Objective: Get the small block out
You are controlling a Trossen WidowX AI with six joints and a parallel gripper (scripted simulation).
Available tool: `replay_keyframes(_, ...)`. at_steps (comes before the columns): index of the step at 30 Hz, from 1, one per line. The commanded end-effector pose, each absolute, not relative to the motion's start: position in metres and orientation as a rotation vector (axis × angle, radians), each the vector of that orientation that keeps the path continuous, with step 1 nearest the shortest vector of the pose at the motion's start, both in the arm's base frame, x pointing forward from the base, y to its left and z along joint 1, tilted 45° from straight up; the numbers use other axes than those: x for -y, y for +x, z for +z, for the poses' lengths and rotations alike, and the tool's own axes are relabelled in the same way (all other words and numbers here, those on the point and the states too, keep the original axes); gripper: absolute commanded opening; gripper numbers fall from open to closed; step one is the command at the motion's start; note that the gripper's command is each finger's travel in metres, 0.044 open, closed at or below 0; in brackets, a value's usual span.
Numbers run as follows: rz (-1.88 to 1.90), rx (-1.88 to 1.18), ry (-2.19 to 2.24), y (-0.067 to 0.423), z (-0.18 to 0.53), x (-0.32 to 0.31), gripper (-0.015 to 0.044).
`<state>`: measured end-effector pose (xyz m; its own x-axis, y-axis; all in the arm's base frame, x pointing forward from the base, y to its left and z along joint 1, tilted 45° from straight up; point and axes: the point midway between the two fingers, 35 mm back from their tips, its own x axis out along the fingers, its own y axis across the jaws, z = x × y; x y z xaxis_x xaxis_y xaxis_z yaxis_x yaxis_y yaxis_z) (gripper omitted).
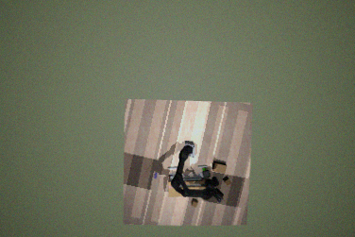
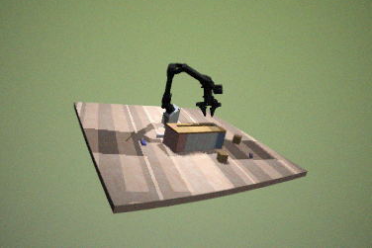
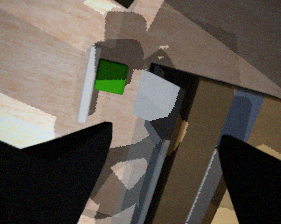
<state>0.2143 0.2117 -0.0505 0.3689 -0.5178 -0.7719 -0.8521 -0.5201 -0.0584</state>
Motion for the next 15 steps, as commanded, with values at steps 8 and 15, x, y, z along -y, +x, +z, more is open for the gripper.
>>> replay_keyframes(8,1.980,-0.504,-3.286,0.1999,-0.0589,-0.2154,0.0285)
replay_keyframes(15,2.027,-0.462,-3.318,0.1995,-0.0589,-0.2155,0.0285)
